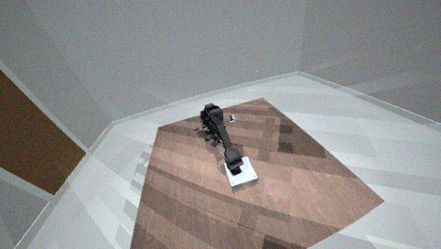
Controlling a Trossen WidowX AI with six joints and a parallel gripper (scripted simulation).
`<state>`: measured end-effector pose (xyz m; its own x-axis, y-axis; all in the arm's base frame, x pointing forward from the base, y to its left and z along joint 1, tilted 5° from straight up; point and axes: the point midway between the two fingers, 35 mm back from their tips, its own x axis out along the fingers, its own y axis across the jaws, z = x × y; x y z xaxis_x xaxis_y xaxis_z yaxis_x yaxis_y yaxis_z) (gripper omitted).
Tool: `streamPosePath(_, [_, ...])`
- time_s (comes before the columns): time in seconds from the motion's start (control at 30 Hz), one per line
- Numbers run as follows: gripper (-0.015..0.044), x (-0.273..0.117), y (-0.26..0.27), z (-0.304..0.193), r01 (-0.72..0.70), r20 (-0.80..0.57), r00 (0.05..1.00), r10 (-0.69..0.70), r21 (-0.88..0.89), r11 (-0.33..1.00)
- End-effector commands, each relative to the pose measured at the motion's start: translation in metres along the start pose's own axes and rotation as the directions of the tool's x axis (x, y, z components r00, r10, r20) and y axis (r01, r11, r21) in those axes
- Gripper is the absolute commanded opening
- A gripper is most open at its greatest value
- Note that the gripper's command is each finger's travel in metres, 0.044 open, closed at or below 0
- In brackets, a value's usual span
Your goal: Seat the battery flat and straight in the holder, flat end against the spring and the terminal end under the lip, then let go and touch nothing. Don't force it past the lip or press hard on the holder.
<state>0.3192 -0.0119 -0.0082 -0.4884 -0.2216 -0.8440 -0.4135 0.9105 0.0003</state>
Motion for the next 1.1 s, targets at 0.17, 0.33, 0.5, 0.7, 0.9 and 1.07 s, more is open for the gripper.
streamPosePath(0.17, [0.0075, -0.0001, 0.0002, 0.007, -0.002, -0.003, 1.0, 0.002, 0.003, 1.0])
streamPosePath(0.33, [0.0075, -0.0016, 0.0003, 0.0099, -0.001, -0.003, 1.0, 0.001, 0.003, 1.0])
streamPosePath(0.5, [0.0075, -0.0031, 0.0004, 0.0126, 0.0, -0.003, 1.0, 0.0, 0.003, 1.0])
streamPosePath(0.7, [0.0075, -0.0031, 0.0003, 0.0132, -0.001, 0.005, 1.0, 0.001, 0.003, 1.0])
streamPosePath(0.9, [0.0075, -0.0017, 0.0, 0.0129, -0.004, 0.034, 0.999, 0.004, 0.003, 1.0])
streamPosePath(1.07, [0.0075, -0.0005, -0.0002, 0.0127, -0.007, 0.059, 0.998, 0.007, 0.003, 1.0])
